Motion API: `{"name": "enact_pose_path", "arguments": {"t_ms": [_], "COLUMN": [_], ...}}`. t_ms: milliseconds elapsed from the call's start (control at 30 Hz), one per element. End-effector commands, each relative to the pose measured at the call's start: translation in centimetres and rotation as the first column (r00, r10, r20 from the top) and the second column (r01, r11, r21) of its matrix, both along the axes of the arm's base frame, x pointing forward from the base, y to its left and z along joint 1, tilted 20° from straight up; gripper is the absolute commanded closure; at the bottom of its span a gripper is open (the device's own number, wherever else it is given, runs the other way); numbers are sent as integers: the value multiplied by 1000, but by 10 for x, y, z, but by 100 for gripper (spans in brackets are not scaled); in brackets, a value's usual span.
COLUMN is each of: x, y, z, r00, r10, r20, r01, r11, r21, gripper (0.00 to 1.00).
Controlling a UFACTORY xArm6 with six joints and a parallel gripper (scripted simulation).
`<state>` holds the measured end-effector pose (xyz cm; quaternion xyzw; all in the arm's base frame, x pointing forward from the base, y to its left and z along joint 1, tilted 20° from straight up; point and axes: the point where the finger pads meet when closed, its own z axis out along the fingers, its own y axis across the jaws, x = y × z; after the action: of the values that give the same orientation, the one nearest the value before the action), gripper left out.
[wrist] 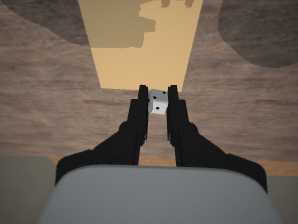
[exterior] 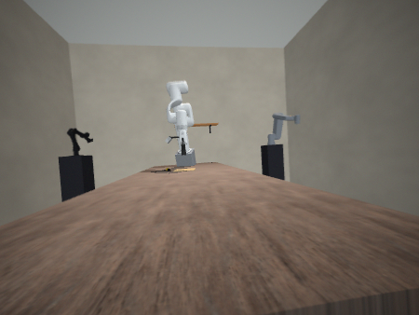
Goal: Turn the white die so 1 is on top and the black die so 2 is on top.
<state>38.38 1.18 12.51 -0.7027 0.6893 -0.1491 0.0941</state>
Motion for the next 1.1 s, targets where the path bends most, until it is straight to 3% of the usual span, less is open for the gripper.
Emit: {"name": "enact_pose_path", "arguments": {"t_ms": [0,433,1067], "x": [3,26,33], "y": [0,-6,-7], "z": [-4,-65,-86], "r00": [1000,1000,1000], "r10": [0,0,0], "r20": [3,3,3], "r01": [0,0,0], "r11": [1000,1000,1000], "r21": [0,0,0], "gripper": [89,89,89]}}
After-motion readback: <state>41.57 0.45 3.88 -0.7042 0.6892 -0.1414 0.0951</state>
